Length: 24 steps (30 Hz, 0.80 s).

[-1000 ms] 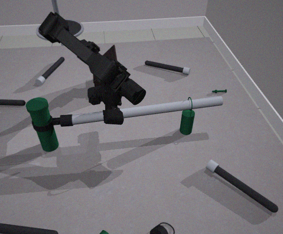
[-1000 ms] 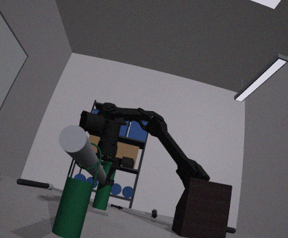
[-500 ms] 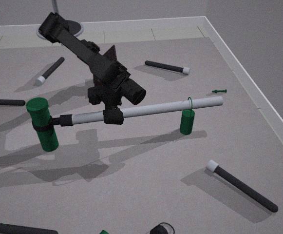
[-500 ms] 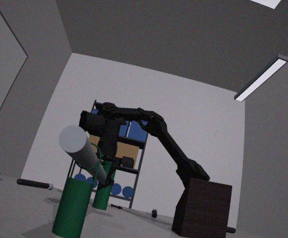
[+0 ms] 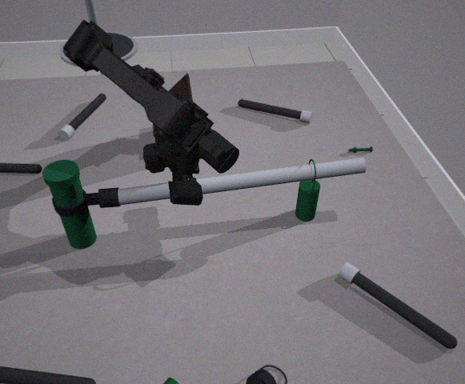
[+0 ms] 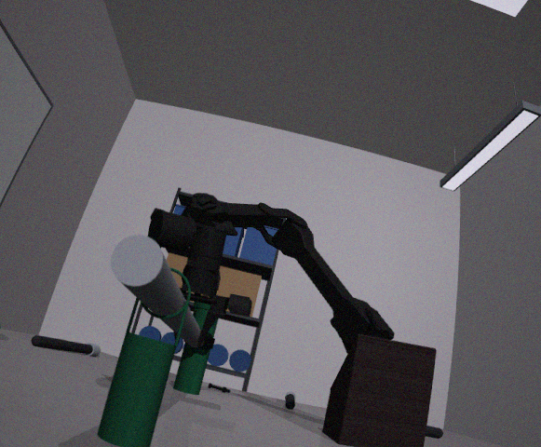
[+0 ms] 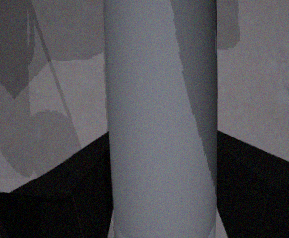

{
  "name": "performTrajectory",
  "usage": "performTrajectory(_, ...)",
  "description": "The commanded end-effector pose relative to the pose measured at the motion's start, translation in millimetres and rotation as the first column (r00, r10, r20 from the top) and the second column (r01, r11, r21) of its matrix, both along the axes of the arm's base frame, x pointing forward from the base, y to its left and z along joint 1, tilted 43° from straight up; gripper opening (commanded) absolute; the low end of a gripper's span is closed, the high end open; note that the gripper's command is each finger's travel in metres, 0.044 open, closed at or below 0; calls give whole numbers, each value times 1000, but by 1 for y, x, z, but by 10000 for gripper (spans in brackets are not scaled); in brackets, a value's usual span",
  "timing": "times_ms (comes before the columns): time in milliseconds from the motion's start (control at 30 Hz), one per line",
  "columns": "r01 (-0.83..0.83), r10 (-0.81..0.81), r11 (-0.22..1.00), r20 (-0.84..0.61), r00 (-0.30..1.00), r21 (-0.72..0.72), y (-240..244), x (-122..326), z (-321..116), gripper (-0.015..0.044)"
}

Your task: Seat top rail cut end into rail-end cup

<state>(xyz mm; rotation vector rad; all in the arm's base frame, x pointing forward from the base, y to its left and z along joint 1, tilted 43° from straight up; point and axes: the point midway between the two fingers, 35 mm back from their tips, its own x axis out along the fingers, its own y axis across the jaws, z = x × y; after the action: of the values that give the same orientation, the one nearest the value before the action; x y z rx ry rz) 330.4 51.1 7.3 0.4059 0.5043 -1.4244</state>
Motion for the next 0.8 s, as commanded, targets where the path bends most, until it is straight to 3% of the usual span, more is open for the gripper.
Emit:
performTrajectory(0, -4, 4, 1000, 7, 1000, -4, -2, 1, 4, 0)
performTrajectory(767, -4, 4, 1000, 7, 1000, -4, -8, 4, 14, 0)
